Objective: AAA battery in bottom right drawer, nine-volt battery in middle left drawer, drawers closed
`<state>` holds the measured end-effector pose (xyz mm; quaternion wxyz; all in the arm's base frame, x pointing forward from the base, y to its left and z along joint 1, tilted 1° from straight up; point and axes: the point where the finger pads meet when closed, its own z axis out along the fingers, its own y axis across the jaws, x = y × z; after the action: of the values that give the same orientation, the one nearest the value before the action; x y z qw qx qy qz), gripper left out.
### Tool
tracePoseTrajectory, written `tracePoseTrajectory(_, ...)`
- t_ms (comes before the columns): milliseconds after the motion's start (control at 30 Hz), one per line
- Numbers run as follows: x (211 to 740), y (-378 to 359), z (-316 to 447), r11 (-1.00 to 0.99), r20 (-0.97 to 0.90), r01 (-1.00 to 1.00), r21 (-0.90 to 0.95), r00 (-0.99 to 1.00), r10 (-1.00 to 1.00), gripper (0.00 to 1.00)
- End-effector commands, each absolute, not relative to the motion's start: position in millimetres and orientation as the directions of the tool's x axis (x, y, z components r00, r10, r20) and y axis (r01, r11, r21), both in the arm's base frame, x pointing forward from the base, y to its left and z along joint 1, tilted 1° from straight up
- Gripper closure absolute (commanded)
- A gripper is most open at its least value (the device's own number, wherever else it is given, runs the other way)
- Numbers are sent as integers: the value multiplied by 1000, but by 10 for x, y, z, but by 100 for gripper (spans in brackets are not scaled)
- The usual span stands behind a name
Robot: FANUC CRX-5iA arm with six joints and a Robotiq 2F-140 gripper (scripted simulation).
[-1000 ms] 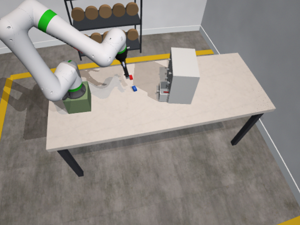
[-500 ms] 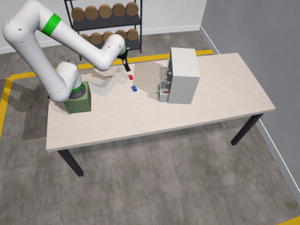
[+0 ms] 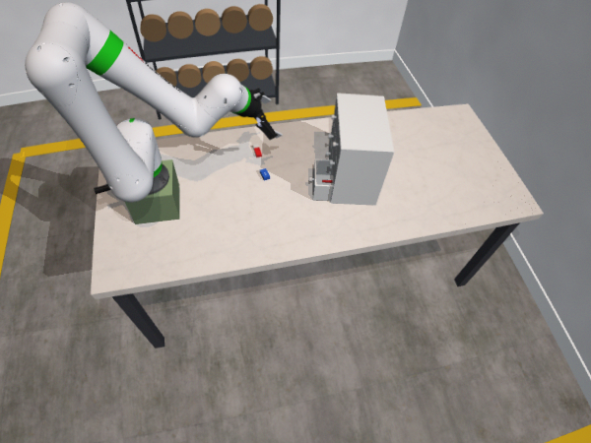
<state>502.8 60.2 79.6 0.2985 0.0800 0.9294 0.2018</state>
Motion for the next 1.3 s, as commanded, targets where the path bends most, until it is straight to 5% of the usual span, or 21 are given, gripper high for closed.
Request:
tracePoseTrajectory(0,5264,191,715,933,-712,69,353,-628,316,0)
tracePoseTrajectory(700,4584,-835,172,913,-757,408,5,-595,270,0)
tracePoseTrajectory(733,4584,-835,172,910,-770,415,2,-580,266,100)
tracePoseTrajectory(1267,4584,-835,172,910,-771,415,2,-579,265,100)
